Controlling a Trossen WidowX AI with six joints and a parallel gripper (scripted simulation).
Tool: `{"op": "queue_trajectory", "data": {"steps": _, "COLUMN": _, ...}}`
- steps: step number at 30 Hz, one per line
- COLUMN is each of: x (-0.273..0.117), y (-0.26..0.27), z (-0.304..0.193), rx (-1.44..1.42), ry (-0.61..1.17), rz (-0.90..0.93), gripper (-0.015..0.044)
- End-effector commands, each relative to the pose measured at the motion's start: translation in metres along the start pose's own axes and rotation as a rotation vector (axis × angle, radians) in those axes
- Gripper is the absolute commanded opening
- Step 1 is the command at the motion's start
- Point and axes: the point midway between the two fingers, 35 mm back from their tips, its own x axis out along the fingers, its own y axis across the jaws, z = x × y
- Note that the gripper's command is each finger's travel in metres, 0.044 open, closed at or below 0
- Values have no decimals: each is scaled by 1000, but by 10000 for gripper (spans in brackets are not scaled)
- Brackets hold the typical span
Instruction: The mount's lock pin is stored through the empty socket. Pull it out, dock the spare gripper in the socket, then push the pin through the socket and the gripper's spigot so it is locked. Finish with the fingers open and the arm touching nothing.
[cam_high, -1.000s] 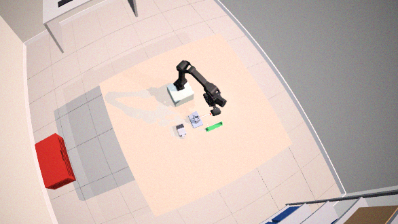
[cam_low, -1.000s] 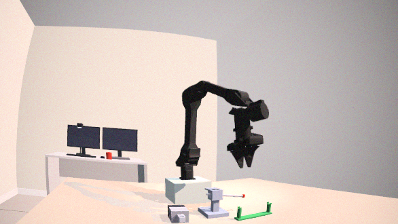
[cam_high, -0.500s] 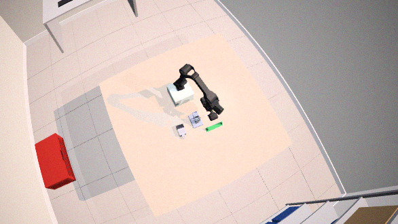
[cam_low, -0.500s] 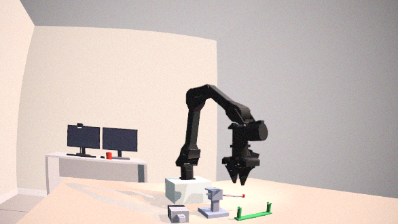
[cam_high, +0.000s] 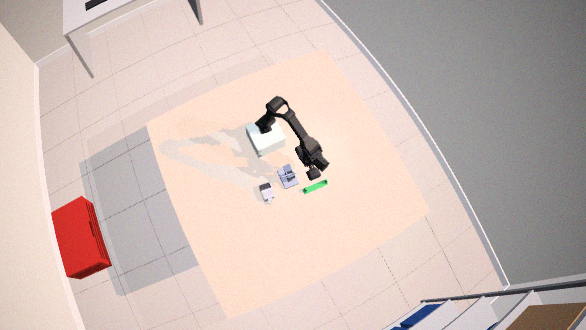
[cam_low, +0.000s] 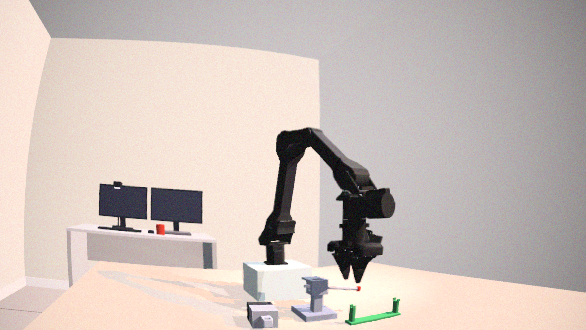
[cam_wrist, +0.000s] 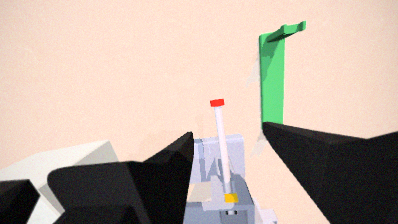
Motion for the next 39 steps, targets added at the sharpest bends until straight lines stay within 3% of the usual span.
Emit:
{"op": "queue_trajectory", "data": {"steps": 1, "x": 9, "y": 3, "z": 0, "rx": -5, "ry": 1, "rz": 14, "gripper": 300}}
{"op": "queue_trajectory", "data": {"steps": 32, "x": 47, "y": 4, "z": 0, "rx": -5, "ry": 1, "rz": 14, "gripper": 300}}
{"op": "queue_trajectory", "data": {"steps": 39, "x": 47, "y": 4, "z": 0, "rx": -5, "ry": 1, "rz": 14, "gripper": 116}}
